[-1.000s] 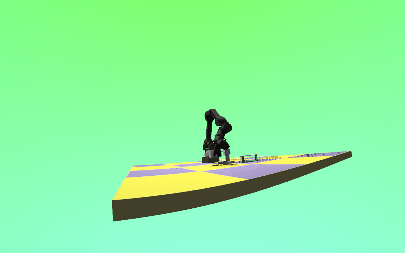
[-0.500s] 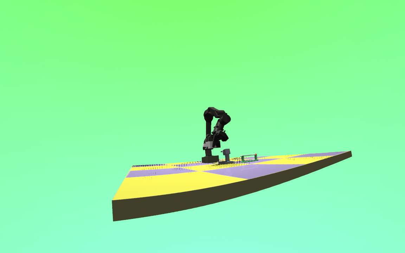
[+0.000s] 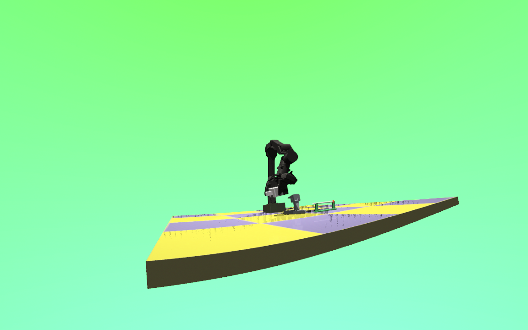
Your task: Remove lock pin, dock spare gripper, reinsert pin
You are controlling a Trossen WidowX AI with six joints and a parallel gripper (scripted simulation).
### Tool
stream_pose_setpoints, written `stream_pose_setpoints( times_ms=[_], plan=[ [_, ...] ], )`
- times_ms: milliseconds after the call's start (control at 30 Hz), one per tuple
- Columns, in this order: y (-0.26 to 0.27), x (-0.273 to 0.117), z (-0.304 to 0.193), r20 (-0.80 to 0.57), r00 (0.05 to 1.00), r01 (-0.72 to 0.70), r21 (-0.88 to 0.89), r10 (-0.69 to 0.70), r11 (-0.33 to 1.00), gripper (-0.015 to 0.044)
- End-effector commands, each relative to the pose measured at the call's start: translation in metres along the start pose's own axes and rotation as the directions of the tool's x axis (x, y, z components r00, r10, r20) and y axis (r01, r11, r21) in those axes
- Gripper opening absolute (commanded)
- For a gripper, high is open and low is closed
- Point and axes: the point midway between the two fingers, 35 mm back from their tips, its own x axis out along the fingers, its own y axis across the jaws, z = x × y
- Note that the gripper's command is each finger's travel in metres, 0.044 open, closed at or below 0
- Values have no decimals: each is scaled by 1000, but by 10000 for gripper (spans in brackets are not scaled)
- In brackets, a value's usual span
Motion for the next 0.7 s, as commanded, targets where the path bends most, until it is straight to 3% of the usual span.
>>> stream_pose_setpoints(
  times_ms=[0,667],
  plan=[
    [8,1,6,71,997,-12,-29,14,1000,0],
    [43,-5,44,476,877,-2,-130,64,992,0]
  ],
)
